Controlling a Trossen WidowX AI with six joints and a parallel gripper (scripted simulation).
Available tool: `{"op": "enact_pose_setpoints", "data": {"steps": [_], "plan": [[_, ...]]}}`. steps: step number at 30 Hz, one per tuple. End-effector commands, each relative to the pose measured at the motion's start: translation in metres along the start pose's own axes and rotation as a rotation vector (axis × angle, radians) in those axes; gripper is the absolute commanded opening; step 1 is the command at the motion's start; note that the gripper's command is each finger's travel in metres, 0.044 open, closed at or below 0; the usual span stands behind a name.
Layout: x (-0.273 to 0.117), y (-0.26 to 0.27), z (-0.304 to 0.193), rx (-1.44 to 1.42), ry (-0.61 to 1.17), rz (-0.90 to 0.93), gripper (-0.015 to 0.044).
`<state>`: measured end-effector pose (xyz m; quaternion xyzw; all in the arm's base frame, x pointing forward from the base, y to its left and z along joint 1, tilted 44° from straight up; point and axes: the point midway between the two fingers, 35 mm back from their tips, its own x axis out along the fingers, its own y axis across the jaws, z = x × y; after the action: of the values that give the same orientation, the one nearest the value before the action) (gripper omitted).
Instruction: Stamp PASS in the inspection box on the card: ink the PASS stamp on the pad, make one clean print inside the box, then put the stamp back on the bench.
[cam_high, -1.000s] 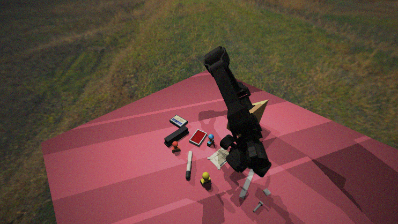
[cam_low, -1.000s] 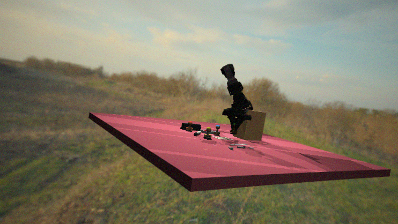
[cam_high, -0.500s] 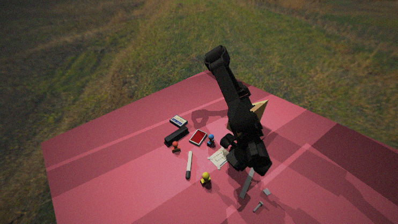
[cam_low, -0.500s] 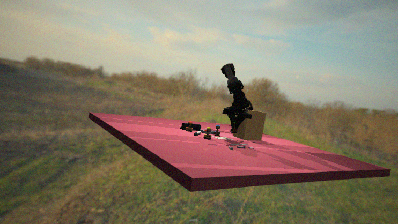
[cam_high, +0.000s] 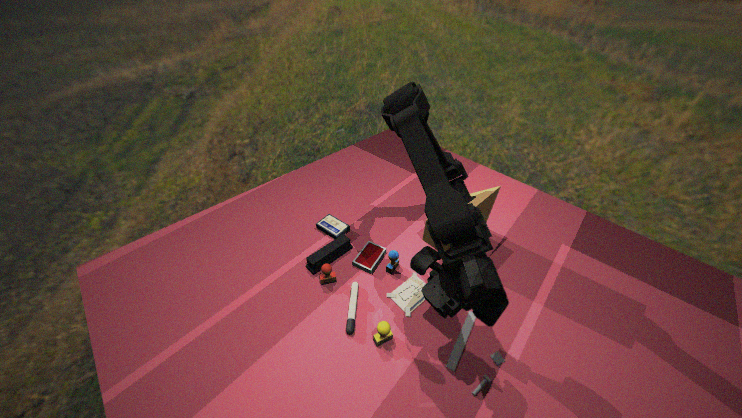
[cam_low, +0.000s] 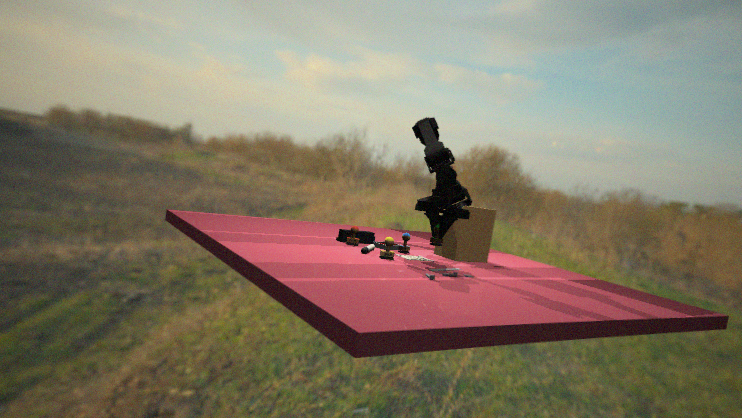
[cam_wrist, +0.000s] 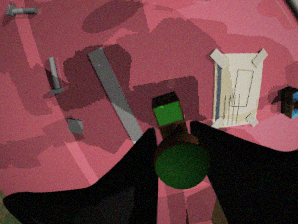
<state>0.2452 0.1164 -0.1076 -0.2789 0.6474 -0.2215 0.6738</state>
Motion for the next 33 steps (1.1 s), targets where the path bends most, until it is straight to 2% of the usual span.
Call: {"op": "enact_pose_setpoints", "data": {"steps": [1, 9, 33], "plan": [[-0.002, 0.000, -0.001, 0.004, 0.004, 0.003, 0.0000], [-0.006, -0.003, 0.001, 0.004, 0.004, 0.005, 0.0000], [-0.018, -0.134, 0.026, -0.004, -0.002, 0.035, 0.0000]]}}
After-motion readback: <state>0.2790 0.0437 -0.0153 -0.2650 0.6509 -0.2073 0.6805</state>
